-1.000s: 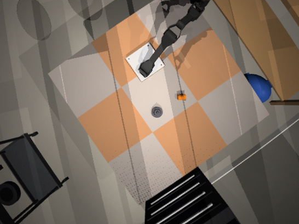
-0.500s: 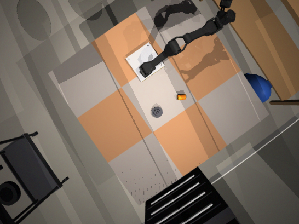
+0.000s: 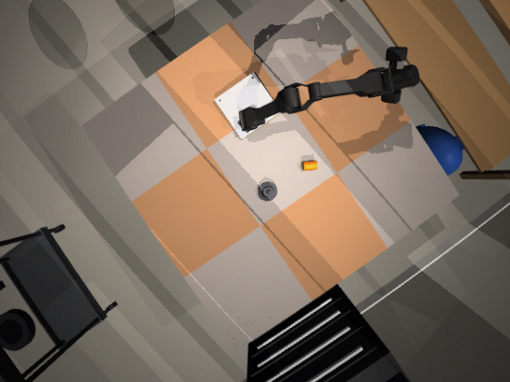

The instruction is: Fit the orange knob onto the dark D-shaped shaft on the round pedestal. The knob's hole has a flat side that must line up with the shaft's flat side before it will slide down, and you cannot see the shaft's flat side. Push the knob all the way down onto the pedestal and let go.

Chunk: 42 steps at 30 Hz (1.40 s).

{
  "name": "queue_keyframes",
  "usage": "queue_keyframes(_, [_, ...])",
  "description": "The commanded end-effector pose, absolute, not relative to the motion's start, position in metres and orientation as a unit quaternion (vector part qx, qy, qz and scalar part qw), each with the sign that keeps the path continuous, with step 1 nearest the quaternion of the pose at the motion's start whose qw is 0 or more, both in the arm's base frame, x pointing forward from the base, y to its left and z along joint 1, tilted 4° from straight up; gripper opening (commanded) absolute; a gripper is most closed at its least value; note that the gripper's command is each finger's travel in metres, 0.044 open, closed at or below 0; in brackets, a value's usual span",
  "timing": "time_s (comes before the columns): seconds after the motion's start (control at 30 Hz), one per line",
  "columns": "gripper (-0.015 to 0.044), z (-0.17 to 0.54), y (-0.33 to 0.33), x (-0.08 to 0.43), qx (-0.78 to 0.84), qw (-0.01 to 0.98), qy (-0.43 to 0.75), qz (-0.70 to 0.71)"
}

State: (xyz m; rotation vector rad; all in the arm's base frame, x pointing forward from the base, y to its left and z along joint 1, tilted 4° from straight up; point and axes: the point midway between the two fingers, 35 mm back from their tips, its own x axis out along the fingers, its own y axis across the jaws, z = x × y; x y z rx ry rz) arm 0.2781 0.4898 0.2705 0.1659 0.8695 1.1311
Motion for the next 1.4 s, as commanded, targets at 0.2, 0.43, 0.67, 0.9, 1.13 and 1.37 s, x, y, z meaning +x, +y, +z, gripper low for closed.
queue_keyframes(0.2, [0.0440,0.293,0.339,0.350,-0.101,0.825,0.370,0.416])
queue_keyframes(0.43, [0.0440,0.306,0.231,0.361,-0.219,0.827,0.388,0.343])
queue_keyframes(0.67, [0.0440,0.319,0.125,0.337,-0.344,0.779,0.433,0.296])
queue_keyframes(0.9, [0.0440,0.325,0.082,0.317,-0.392,0.744,0.460,0.285])
queue_keyframes(1.13, [0.0440,0.316,0.082,0.321,-0.389,0.741,0.468,0.285])
queue_keyframes(1.37, [0.0440,0.217,0.082,0.349,-0.358,0.704,0.544,0.283])
